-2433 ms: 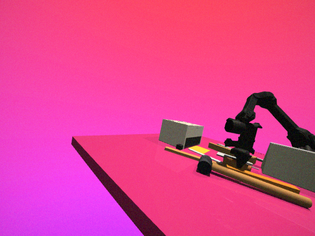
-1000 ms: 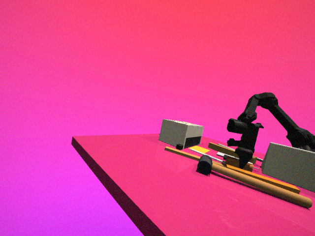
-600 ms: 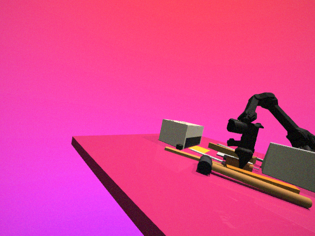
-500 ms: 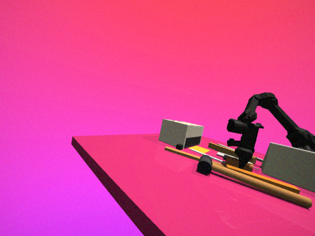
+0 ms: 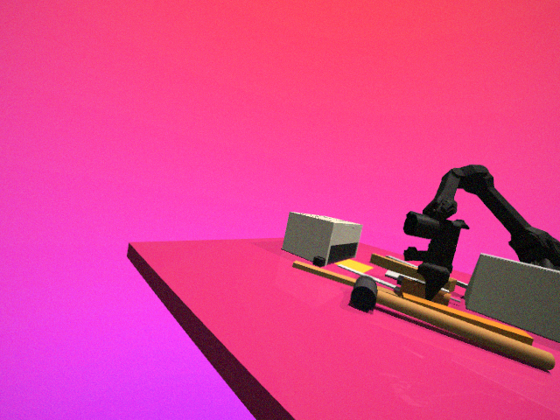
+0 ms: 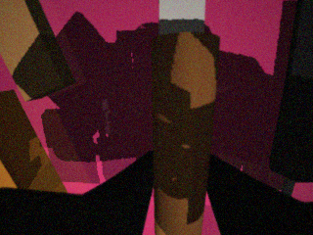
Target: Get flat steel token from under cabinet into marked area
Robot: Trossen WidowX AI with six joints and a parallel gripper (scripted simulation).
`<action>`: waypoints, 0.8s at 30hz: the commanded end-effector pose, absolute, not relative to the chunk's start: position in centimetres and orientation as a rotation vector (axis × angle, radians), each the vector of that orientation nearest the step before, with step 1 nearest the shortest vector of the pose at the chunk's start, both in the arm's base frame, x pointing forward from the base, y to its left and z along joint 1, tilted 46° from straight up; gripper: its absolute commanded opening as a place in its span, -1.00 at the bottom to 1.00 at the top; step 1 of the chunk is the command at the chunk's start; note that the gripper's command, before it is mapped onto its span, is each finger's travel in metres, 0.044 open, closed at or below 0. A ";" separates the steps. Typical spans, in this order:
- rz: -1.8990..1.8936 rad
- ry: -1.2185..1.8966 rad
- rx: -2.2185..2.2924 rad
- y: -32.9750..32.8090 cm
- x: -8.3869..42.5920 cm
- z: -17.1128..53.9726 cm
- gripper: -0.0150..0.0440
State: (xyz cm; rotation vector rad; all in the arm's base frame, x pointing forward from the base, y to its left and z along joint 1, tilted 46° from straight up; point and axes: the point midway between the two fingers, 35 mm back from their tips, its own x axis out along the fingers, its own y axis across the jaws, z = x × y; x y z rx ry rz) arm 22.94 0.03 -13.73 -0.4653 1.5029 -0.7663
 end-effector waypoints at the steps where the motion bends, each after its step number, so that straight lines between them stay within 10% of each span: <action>1: -0.766 1.502 -0.463 0.1 23.0 -13.7 -0.14; 5: -0.766 1.502 -0.463 0.1 23.0 -13.7 -0.49; 24: -0.768 1.504 -0.467 -0.3 25.1 -13.6 -0.49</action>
